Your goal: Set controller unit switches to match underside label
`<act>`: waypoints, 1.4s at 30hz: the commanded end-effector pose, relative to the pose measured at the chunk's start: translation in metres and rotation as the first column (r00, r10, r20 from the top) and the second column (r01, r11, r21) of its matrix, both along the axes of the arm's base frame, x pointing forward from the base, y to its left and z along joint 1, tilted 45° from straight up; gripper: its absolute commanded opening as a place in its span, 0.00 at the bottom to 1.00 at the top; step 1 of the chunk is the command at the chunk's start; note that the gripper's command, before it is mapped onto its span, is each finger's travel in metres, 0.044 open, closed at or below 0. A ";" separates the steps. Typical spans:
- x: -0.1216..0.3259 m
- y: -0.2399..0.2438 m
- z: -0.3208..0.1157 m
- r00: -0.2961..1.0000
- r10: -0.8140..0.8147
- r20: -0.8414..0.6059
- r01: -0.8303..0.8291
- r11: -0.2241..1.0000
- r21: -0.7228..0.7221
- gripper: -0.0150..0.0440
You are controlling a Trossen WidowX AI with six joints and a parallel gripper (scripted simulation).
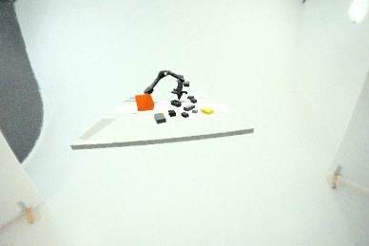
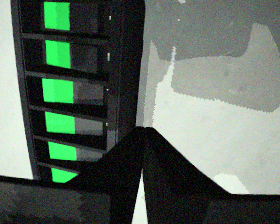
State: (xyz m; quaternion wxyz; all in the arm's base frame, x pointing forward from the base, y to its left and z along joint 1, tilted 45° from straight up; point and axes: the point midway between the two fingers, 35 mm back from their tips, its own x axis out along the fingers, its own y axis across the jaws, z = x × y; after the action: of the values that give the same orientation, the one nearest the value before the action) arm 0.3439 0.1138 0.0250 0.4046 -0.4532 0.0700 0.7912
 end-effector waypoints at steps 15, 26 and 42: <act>-0.004 0.024 -0.025 1.000 0.002 -0.006 -0.002 1.000 -0.006 0.25; -0.006 0.031 -0.032 1.000 0.002 -0.007 -0.002 1.000 -0.005 0.25; -0.011 0.027 -0.035 1.000 0.002 -0.007 -0.002 1.000 -0.005 0.25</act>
State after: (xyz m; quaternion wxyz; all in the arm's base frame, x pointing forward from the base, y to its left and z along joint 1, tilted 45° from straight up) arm 0.3363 0.1425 -0.0081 0.4028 -0.4544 0.0712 0.7914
